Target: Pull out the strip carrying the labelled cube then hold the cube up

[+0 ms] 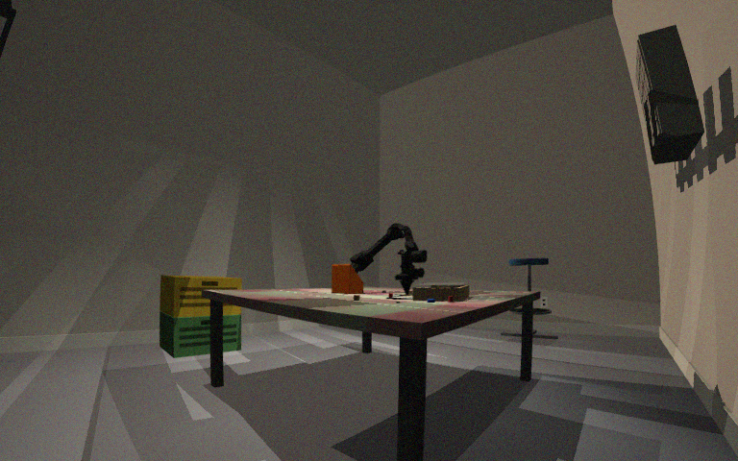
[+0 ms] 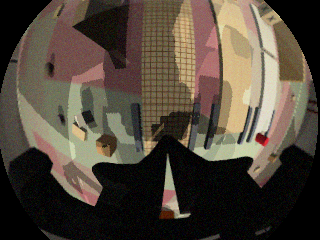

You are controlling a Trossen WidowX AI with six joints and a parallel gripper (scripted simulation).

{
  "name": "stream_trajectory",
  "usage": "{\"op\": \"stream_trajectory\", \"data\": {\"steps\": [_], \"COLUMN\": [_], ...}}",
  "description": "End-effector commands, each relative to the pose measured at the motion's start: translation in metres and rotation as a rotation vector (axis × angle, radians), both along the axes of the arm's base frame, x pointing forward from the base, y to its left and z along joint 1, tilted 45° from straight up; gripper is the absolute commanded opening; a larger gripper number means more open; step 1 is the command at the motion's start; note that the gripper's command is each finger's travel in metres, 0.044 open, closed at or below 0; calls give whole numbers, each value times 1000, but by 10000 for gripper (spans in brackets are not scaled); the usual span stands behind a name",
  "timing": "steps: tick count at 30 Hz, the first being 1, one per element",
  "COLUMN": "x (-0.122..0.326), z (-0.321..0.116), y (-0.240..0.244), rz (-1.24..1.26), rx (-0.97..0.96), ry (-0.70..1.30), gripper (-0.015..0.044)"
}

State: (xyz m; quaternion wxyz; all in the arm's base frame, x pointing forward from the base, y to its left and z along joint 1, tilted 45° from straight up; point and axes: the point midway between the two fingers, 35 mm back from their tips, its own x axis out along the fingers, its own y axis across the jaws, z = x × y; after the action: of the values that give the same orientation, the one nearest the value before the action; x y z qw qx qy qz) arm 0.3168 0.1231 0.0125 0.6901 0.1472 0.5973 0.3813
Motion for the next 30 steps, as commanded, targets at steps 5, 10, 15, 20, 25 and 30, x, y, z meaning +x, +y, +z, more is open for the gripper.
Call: {"op": "stream_trajectory", "data": {"steps": [5,10,15,20,25,30], "x": [-18,-25,-32,-39,-46,-53], "z": [-7,-9,-11,-13,-15,-17], "y": [-2,-4,-5,-7,-9,-11], "rz": [10,10,10,10,10,10], "rx": [0,0,0,0,-1,-1], "ry": [13,13,14,14,15,15], "gripper": [0,0,0,0,0,0]}}
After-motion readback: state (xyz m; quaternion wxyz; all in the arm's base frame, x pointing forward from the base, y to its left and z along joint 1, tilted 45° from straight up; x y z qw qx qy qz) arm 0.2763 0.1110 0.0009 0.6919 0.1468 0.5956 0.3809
